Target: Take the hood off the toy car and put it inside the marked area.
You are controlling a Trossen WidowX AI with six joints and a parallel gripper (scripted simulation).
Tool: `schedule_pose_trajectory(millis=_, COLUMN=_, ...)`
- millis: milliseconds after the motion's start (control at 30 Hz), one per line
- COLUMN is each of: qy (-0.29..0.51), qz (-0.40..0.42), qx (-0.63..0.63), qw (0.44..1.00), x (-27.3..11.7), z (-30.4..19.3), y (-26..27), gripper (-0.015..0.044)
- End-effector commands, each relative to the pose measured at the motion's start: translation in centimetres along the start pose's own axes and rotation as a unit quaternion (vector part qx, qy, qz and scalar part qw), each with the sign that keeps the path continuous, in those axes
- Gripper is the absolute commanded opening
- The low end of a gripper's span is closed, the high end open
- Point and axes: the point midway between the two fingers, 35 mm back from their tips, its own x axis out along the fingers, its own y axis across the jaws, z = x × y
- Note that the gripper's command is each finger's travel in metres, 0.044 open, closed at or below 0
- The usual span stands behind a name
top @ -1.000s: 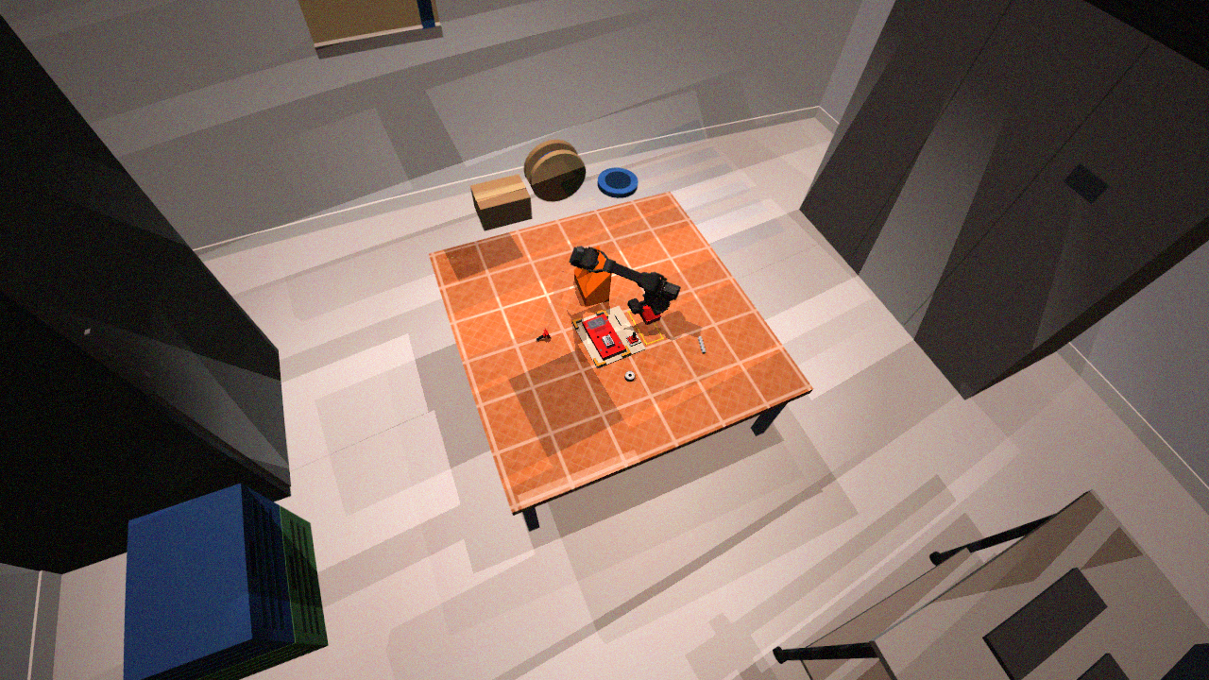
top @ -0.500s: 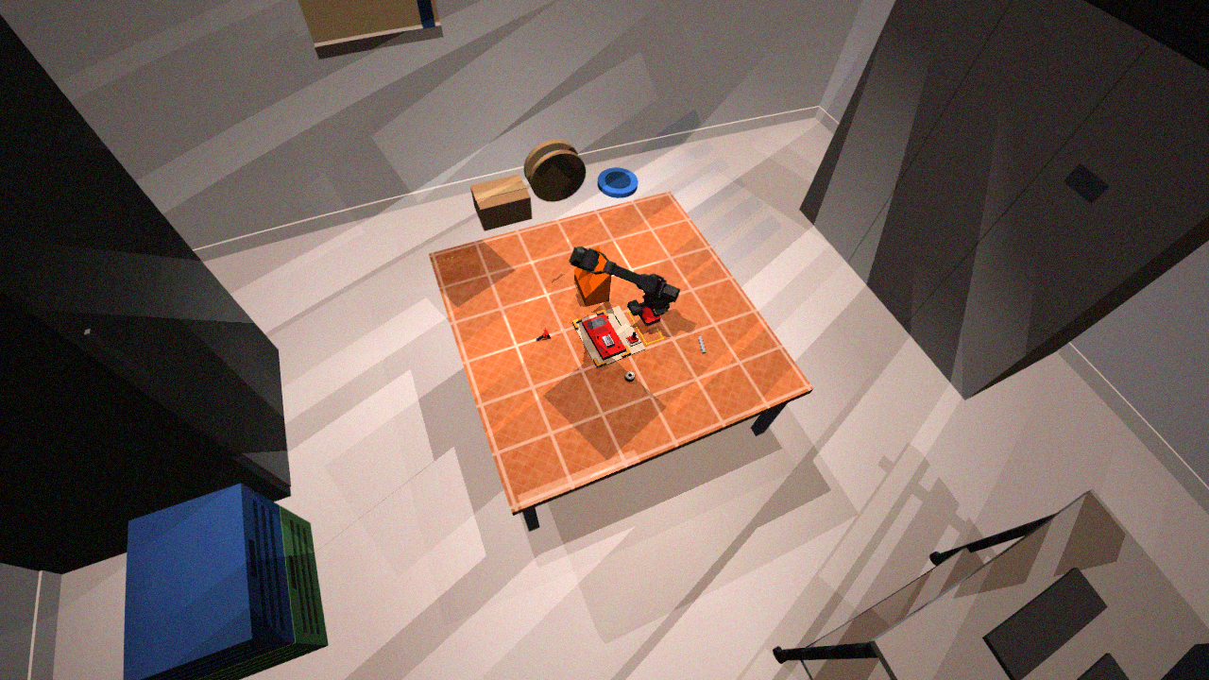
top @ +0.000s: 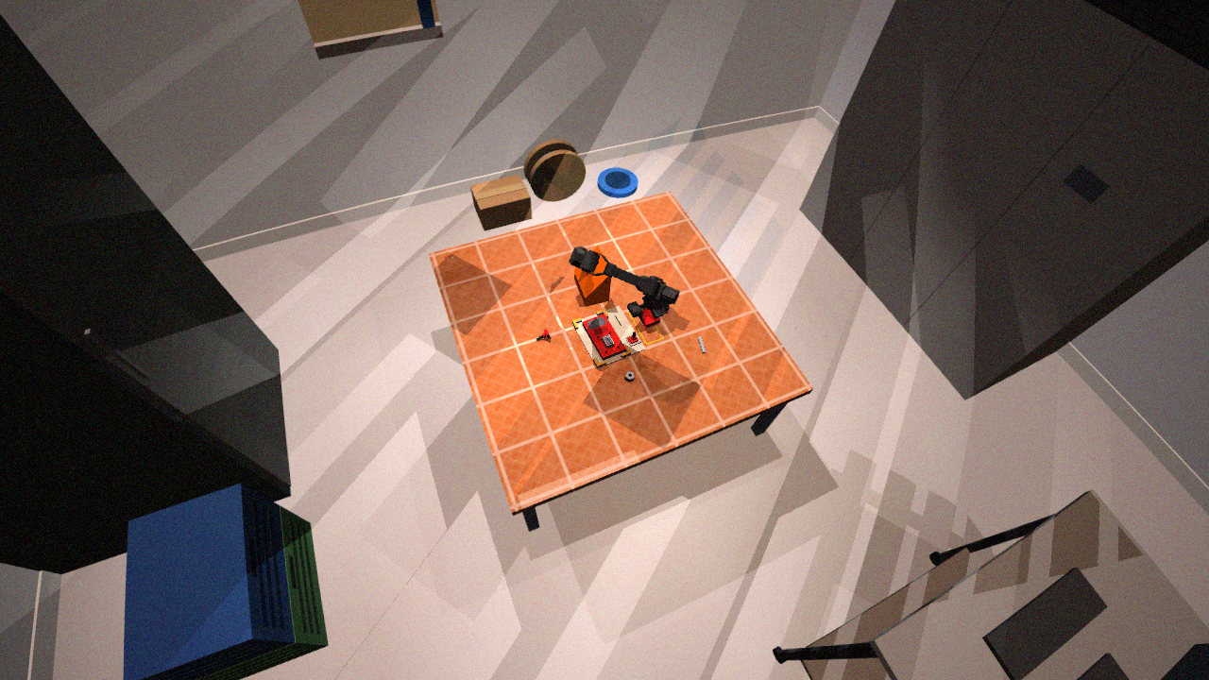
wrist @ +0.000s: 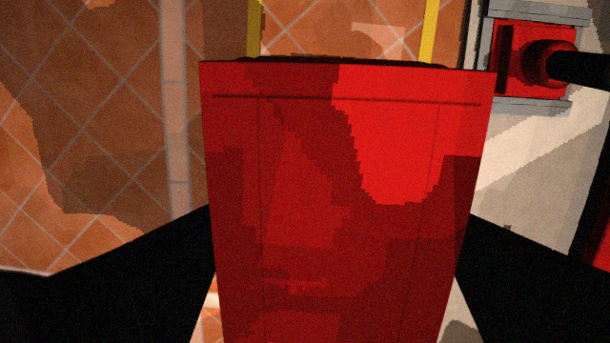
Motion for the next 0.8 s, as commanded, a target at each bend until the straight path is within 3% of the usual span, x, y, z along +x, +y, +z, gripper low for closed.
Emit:
schedule_pose_trajectory(millis=0, qy=-0.001, qz=-0.003, qx=-0.004, qw=1.0, x=0.4, z=0.0, y=0.0, gripper=0.0)
schedule_pose_trajectory(millis=767, qy=-0.001, qz=-0.004, qx=-0.004, qw=1.0, x=2.0, z=-0.1, y=-0.1, gripper=0.0)
